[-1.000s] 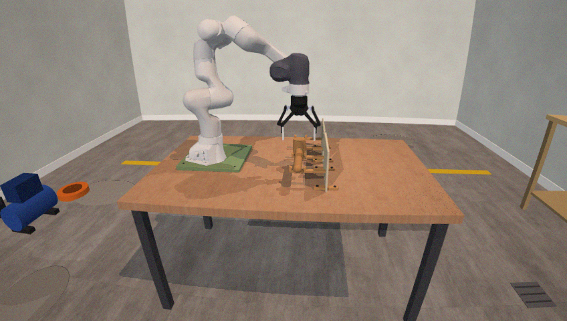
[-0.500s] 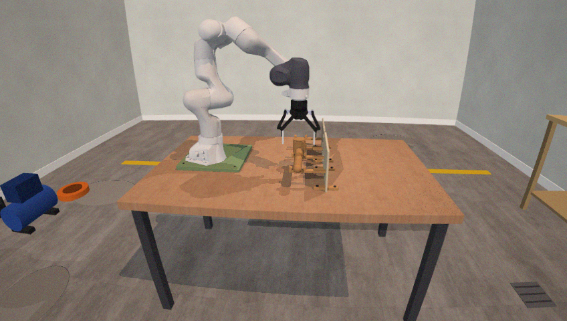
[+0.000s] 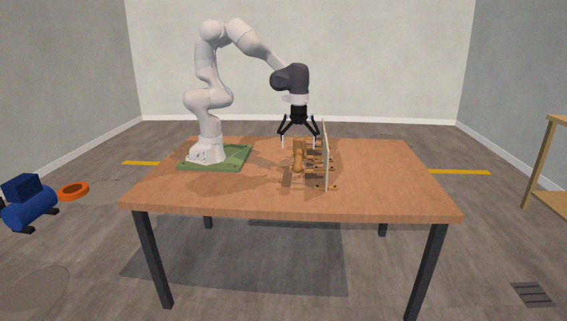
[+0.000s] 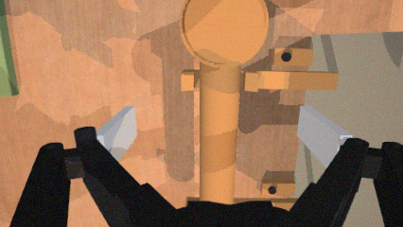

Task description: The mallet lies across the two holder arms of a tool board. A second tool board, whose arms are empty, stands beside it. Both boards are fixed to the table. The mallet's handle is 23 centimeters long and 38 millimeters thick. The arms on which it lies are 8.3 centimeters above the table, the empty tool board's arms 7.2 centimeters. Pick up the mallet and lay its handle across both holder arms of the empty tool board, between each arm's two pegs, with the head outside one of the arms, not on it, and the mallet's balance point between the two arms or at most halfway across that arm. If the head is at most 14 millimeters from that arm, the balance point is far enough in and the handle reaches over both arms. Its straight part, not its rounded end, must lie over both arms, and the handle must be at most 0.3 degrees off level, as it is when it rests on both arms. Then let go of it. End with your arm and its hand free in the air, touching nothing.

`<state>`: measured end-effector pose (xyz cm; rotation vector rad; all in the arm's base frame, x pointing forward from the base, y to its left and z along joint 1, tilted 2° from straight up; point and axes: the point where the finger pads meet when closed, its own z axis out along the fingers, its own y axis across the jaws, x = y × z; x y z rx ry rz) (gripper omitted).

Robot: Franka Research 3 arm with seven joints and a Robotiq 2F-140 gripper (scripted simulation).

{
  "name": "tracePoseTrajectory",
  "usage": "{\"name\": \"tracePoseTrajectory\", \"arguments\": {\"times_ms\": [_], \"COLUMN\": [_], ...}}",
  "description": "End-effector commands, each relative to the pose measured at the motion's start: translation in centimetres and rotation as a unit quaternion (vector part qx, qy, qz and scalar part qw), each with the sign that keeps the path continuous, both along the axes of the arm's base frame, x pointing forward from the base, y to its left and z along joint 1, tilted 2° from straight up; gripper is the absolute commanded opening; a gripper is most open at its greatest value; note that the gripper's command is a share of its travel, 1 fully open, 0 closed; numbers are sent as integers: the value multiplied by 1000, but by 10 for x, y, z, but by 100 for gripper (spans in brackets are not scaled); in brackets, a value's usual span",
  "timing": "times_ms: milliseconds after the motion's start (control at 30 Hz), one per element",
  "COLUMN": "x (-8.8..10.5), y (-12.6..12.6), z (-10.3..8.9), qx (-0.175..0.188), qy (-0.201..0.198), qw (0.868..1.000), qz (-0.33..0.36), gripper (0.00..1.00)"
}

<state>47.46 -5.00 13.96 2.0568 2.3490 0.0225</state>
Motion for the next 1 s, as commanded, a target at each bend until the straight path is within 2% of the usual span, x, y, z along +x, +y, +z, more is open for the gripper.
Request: {"name": "tracePoseTrajectory", "arguments": {"times_ms": [0, 500, 967], "x": [3, 4, 4], "y": [-2, -2, -2], "z": [-2, -25, -36], "qx": [-3, -4, -3], "qy": [-5, -5, -5], "qw": [1000, 1000, 1000], "qz": [-7, -7, -7], "gripper": [100, 100, 100]}}
